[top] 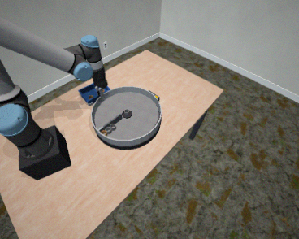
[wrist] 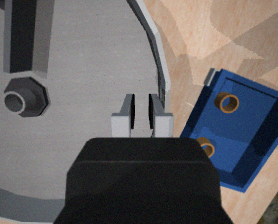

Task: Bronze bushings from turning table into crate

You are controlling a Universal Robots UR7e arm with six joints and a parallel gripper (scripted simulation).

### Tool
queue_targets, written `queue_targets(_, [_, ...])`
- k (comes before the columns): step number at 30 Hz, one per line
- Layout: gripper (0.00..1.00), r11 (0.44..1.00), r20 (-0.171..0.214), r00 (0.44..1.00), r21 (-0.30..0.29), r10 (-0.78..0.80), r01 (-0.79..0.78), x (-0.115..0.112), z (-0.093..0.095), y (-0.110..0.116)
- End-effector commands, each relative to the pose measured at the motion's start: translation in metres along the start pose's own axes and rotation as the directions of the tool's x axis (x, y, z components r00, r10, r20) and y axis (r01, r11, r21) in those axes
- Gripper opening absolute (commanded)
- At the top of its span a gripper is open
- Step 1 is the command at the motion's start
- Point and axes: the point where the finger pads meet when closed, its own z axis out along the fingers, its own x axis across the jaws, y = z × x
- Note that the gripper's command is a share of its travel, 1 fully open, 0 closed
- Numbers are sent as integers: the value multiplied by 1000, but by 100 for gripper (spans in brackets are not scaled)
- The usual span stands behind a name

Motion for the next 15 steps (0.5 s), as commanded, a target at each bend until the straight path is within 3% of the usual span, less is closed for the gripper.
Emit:
queue_targets(1, [40,1000,-1,1000,-5,-2,2,-5,-1,-4])
queue_targets(6, [40,1000,-1,1000,-5,-2,2,-5,-1,-4])
queue_targets(11, [40,1000,0,1000,-4,-1,1,-42,3,-46])
queue_targets(15, [40,1000,0,1000,-4,-1,1,-42,3,-46])
